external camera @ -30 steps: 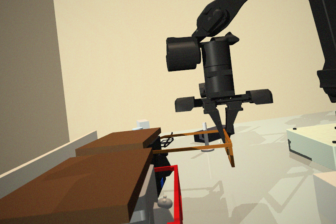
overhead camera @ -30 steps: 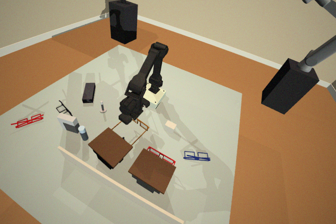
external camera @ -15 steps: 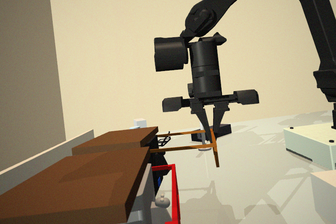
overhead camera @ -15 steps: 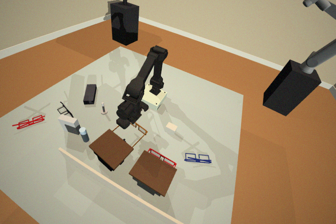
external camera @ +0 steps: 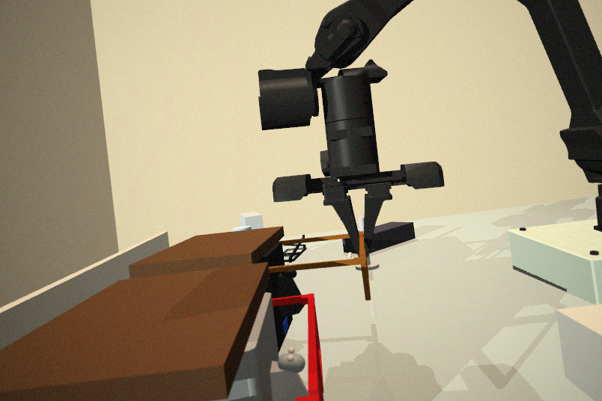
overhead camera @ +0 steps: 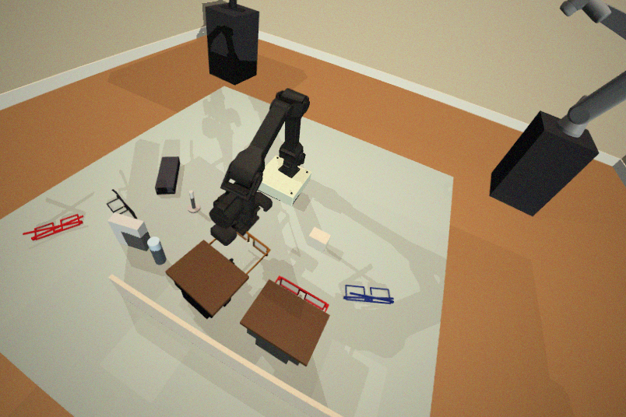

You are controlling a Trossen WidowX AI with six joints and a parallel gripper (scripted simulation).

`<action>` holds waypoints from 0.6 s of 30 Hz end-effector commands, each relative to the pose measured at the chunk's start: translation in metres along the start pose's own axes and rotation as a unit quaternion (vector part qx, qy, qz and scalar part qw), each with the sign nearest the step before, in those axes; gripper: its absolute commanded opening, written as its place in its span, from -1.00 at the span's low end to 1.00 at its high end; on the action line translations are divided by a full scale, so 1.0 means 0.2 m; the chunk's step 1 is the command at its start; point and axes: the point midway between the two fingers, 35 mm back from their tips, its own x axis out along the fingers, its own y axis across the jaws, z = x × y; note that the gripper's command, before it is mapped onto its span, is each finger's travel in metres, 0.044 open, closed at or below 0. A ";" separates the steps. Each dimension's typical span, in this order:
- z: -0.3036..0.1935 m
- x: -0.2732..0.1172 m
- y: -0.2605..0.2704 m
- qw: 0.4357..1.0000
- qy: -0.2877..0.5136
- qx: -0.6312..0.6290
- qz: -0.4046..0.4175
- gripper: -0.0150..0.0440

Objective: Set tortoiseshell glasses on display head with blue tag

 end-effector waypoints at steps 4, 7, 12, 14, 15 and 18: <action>0.00 0.00 0.05 1.000 0.001 -0.002 0.000 -0.49; 0.00 0.00 0.07 1.000 0.001 -0.002 0.000 -0.49; 0.00 0.00 0.11 1.000 0.001 -0.002 0.001 -0.49; 0.00 0.00 0.12 1.000 0.001 -0.002 0.001 -0.49; 0.00 0.00 0.13 1.000 0.001 -0.002 0.001 -0.49; 0.00 0.00 0.15 1.000 0.001 -0.002 0.001 -0.49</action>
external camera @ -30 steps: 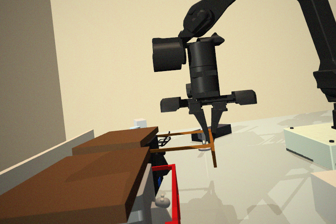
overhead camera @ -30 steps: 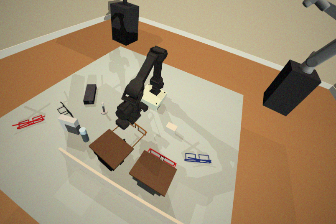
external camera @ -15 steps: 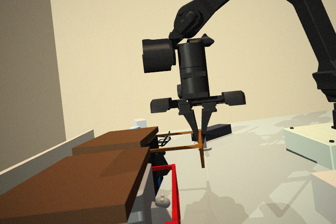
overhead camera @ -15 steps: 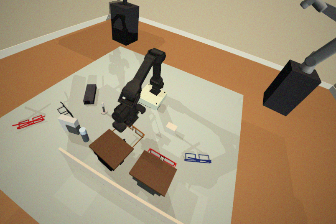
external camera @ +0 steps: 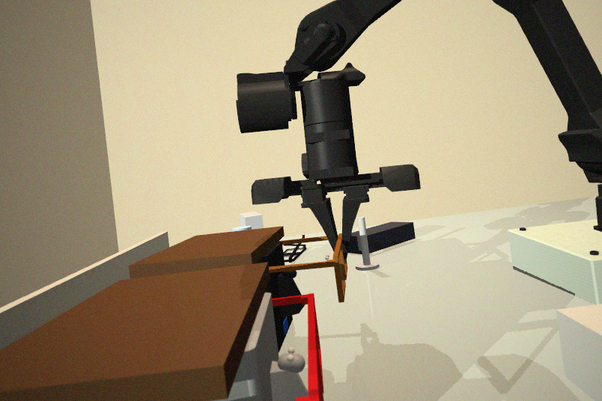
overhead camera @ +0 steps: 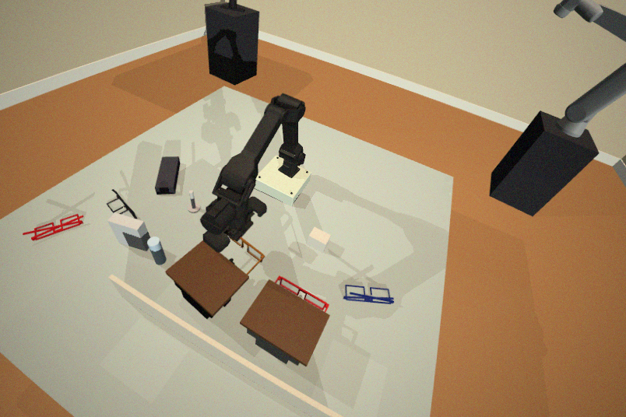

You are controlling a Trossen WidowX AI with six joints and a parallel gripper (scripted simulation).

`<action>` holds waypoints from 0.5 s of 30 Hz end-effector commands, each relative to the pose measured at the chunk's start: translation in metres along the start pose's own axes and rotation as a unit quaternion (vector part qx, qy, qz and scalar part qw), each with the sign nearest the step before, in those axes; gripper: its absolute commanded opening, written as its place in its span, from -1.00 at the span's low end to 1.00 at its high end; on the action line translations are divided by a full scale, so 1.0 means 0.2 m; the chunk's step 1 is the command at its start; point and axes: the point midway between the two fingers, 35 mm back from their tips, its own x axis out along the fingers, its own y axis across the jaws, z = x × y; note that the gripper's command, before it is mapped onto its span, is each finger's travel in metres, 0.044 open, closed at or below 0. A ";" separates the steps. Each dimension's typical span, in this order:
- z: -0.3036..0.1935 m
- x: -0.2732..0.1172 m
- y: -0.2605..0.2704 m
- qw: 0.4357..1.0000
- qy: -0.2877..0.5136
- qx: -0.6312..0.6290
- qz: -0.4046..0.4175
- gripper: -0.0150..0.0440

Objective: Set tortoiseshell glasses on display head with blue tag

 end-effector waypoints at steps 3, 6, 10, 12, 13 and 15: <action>0.00 0.00 0.05 1.000 0.001 -0.002 0.000 -0.49; 0.00 0.00 0.07 1.000 0.001 -0.002 0.000 -0.49; 0.00 0.00 0.10 1.000 0.001 -0.002 0.001 -0.49; 0.00 0.01 0.11 1.000 0.001 -0.002 0.001 -0.49; 0.00 0.01 0.12 1.000 0.001 -0.002 0.001 -0.49; 0.00 0.01 0.13 1.000 0.001 -0.002 0.001 -0.49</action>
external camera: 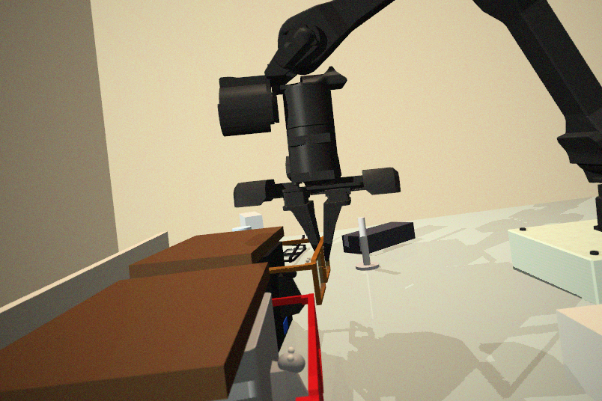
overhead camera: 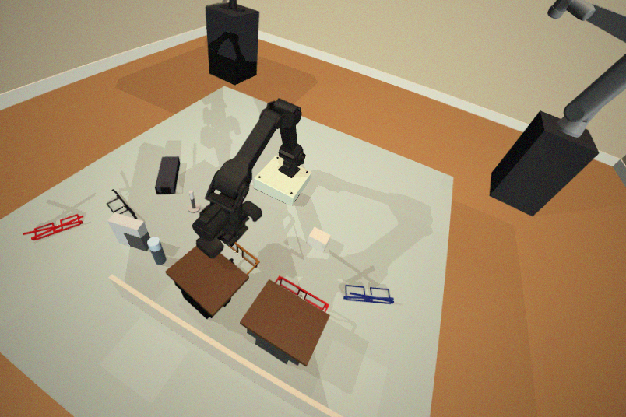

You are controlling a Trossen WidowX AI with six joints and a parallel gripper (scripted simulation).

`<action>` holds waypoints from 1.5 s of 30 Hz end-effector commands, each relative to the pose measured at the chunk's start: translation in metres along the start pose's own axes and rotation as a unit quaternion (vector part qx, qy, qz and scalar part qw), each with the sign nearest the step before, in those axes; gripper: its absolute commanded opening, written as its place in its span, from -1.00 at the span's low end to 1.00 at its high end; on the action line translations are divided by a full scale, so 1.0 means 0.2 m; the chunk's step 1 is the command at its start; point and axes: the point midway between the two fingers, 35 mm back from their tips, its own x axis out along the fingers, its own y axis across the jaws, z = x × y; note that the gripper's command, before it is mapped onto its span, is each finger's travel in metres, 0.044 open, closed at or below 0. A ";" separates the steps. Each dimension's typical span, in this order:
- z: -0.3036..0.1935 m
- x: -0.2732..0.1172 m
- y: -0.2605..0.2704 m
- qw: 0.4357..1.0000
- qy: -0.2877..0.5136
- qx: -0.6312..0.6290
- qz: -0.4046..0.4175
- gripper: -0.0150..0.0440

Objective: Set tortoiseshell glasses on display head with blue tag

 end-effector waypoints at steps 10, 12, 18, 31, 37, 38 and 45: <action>0.00 0.01 0.09 1.000 0.001 -0.002 0.001 -0.49; 0.00 0.01 0.09 1.000 0.001 -0.002 0.001 -0.49; 0.00 0.01 0.10 1.000 0.001 -0.002 0.001 -0.49; 0.00 0.02 0.10 1.000 0.001 -0.002 0.001 -0.49; 0.00 0.02 0.10 1.000 0.001 -0.002 0.001 -0.49; 0.00 0.02 0.10 1.000 0.001 -0.002 0.001 -0.49; 0.00 0.04 0.10 1.000 0.001 -0.002 0.001 -0.49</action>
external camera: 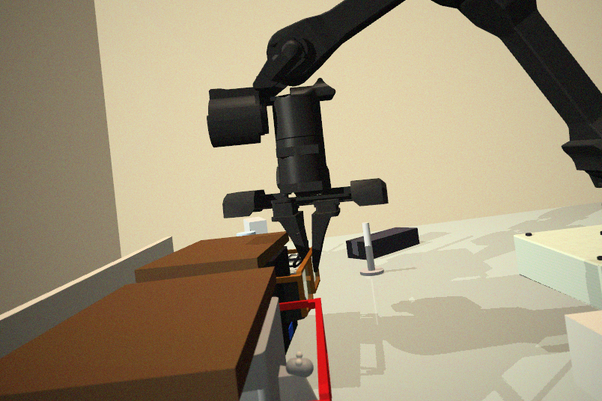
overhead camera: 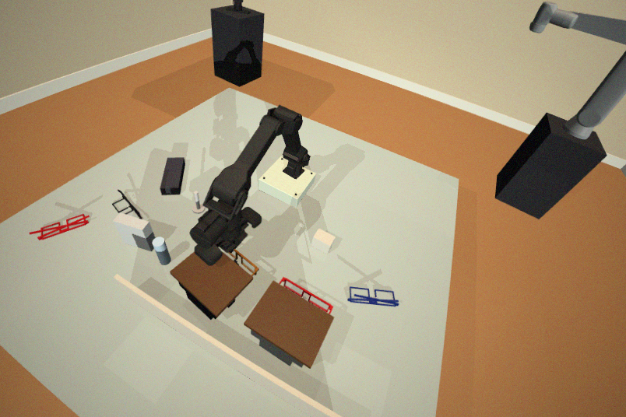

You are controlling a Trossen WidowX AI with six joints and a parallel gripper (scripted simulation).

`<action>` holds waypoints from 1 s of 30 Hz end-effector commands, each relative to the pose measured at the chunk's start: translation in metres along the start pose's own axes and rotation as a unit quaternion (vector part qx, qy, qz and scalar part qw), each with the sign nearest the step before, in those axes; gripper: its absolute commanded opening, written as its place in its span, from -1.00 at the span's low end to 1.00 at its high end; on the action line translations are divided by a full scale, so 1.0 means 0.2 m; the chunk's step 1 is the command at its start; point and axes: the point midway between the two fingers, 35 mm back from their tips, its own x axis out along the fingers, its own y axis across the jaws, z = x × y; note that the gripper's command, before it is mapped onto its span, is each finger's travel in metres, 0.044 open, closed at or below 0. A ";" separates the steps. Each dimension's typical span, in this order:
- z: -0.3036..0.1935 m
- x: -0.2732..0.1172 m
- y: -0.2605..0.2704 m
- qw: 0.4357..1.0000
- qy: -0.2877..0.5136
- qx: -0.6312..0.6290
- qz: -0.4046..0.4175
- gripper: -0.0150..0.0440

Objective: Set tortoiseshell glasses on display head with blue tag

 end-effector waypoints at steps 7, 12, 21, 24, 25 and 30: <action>0.00 0.01 0.00 1.000 0.000 0.000 -0.001 -0.31; 0.00 0.01 0.00 1.000 0.000 0.000 -0.001 -0.13; 0.00 -0.07 0.00 1.000 -0.002 -0.001 -0.006 -0.13; 0.00 -0.14 0.00 1.000 -0.003 -0.002 -0.011 -0.13; 0.00 -0.14 0.00 1.000 -0.003 -0.002 -0.011 -0.13; 0.00 -0.15 -0.01 1.000 -0.003 -0.002 -0.011 -0.13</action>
